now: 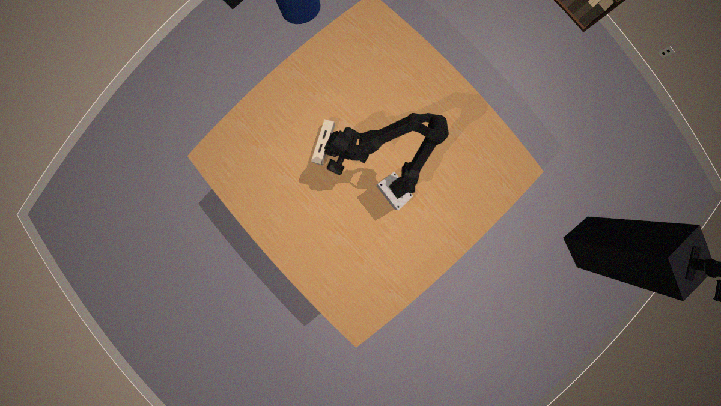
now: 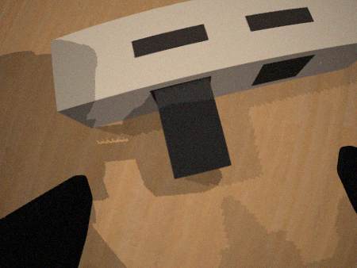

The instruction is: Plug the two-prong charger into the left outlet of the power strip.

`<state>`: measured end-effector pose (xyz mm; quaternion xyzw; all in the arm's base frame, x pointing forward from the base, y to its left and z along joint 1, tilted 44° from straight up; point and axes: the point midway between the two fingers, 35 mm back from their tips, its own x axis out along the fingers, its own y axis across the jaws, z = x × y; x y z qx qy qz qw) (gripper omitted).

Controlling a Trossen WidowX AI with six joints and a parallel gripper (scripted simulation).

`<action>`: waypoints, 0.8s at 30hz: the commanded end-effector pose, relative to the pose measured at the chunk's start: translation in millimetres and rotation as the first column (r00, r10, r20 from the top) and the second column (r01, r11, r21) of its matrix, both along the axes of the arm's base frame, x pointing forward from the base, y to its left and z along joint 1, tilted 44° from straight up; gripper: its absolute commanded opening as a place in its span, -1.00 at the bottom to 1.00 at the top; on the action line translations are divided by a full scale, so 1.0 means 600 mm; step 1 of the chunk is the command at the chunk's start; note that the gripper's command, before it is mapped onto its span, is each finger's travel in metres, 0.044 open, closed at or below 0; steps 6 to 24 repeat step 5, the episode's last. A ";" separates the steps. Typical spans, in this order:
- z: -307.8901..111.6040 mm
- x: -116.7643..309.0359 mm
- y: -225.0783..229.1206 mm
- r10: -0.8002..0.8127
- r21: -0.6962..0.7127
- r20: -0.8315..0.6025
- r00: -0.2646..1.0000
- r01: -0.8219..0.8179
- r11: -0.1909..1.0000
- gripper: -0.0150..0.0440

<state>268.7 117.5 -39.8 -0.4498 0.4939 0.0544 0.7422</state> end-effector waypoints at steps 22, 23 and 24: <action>-0.001 -0.002 0.000 0.005 0.002 -0.004 1.000 -0.005 1.000 1.00; -0.001 -0.002 0.000 0.005 0.002 -0.004 1.000 -0.005 1.000 1.00; -0.001 -0.002 0.000 0.005 0.002 -0.004 1.000 -0.005 1.000 1.00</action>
